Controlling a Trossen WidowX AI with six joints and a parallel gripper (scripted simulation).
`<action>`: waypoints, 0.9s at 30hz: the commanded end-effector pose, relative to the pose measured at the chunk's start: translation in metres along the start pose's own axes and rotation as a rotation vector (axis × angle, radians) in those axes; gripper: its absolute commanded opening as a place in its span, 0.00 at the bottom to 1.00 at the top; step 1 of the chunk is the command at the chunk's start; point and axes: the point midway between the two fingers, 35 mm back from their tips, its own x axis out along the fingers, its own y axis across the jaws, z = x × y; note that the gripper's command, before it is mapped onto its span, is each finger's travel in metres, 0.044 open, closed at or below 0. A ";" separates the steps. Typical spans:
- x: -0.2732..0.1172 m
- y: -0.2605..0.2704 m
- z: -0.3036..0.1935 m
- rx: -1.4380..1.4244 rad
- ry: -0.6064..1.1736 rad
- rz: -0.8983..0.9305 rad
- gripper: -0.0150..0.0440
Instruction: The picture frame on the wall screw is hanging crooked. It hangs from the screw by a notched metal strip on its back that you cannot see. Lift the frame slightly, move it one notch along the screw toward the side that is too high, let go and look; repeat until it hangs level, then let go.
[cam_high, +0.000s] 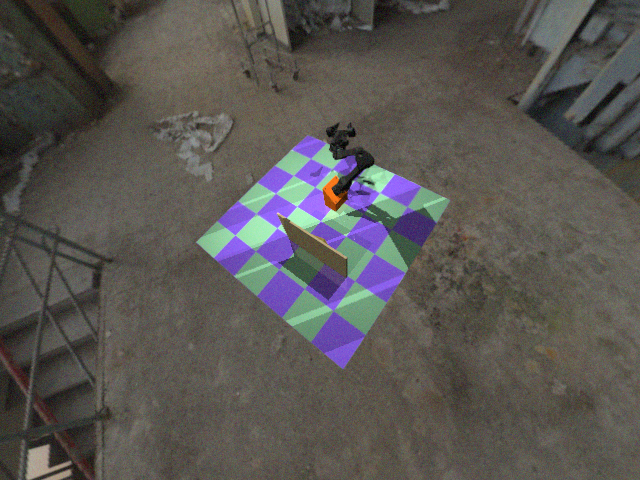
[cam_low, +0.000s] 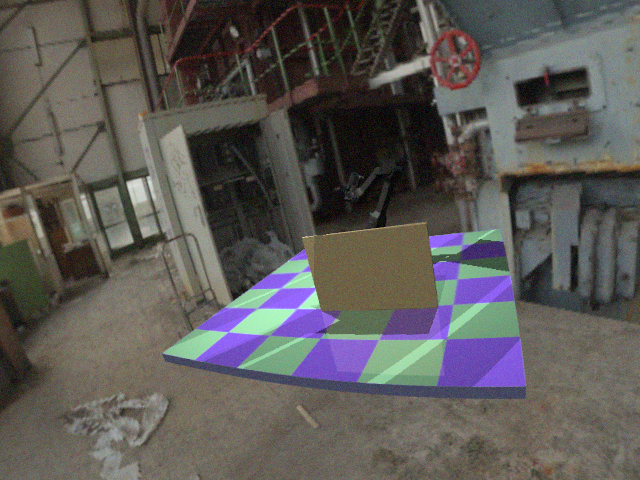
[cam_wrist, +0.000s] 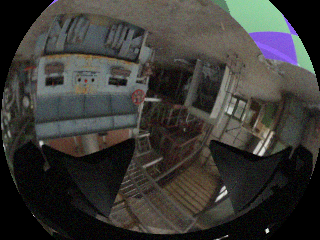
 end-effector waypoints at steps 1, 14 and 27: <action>-0.002 -0.001 -0.002 0.001 0.008 -0.006 0.89; -0.169 -0.059 -0.125 0.069 0.538 -0.460 0.69; -0.386 -0.053 -0.136 0.117 1.043 -1.032 0.69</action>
